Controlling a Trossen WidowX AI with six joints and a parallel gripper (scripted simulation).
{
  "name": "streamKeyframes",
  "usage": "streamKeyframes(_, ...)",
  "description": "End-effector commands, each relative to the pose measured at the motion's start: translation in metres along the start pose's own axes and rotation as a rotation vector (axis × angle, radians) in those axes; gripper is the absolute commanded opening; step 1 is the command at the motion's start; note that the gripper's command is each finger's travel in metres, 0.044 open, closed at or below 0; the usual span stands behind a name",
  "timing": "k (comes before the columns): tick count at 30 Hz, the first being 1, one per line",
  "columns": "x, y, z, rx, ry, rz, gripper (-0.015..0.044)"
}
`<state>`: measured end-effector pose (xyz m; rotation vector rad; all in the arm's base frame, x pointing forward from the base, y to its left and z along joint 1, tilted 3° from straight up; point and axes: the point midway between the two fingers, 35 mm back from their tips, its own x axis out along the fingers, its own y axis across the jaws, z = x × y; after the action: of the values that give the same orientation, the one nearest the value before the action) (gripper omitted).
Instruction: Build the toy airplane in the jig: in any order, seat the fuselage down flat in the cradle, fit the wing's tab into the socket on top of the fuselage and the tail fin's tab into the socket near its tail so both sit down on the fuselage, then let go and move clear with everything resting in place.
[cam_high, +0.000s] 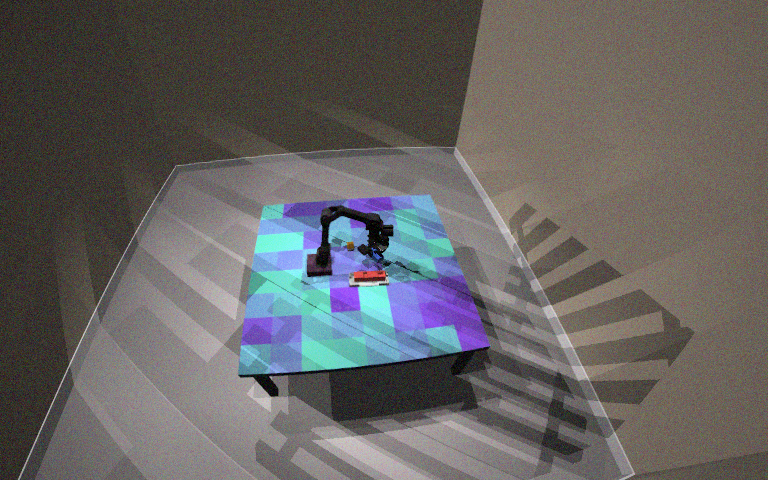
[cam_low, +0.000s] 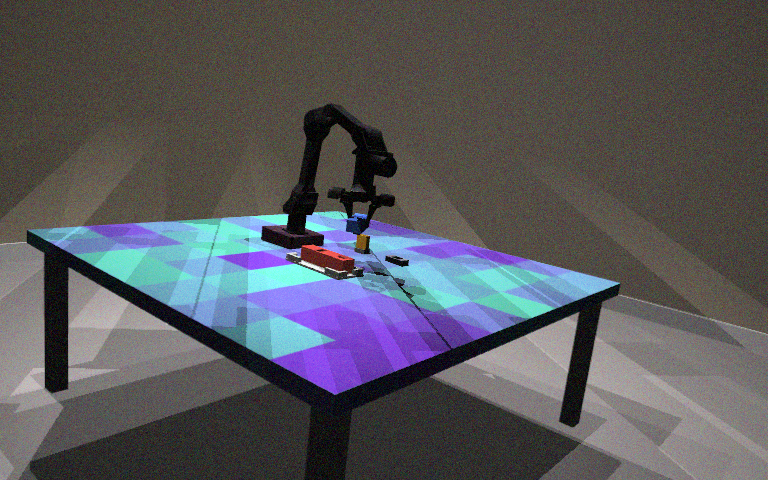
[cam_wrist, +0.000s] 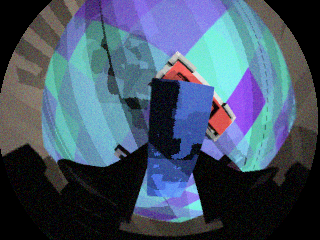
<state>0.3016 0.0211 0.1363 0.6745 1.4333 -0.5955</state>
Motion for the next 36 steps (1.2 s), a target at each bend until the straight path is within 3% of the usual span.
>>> streamKeyframes(1,0.001,-0.009,0.006,0.072,-0.001,0.006,0.0)
streamKeyframes(31,0.02,-0.092,0.041,0.612,-0.003,0.005,0.0)
streamKeyframes(36,0.02,-0.091,0.041,0.612,-0.003,0.005,0.0131)
